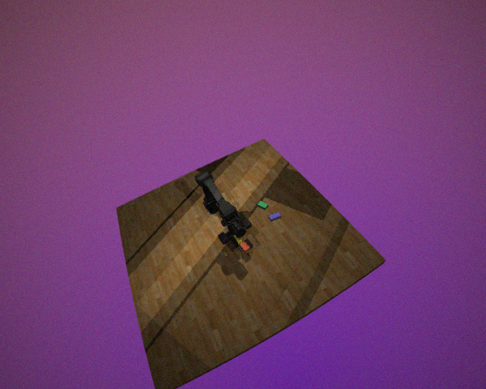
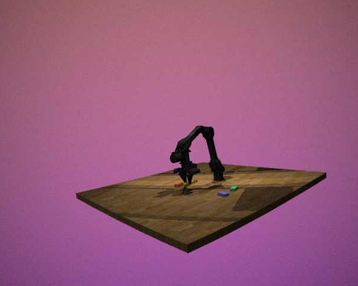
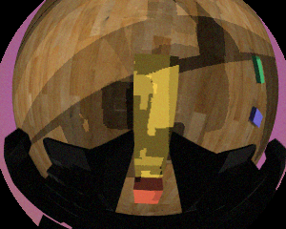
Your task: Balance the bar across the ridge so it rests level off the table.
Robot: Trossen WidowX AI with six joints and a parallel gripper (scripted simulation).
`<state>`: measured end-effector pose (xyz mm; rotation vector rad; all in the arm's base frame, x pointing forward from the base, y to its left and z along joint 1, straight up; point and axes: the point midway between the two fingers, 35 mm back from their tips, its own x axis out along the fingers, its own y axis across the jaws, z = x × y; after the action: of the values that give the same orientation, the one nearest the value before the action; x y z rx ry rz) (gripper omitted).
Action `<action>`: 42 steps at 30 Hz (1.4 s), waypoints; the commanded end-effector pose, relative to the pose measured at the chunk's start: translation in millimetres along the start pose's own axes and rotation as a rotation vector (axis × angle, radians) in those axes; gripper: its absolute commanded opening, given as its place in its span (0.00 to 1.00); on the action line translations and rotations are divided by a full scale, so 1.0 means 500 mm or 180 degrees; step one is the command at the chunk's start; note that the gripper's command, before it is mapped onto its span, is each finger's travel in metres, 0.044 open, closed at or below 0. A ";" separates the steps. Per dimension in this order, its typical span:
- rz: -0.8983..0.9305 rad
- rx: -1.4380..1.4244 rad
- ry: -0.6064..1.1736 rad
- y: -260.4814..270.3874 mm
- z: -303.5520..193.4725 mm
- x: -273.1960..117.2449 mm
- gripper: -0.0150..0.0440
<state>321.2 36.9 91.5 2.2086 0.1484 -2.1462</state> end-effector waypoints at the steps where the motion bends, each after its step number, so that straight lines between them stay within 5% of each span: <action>1: -0.0006 0.0019 0.0000 -0.001 0.000 0.002 0.25; 42: -0.0006 0.0019 0.0000 -0.001 0.002 0.009 0.25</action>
<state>321.0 36.9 89.0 2.2104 0.1487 -2.1447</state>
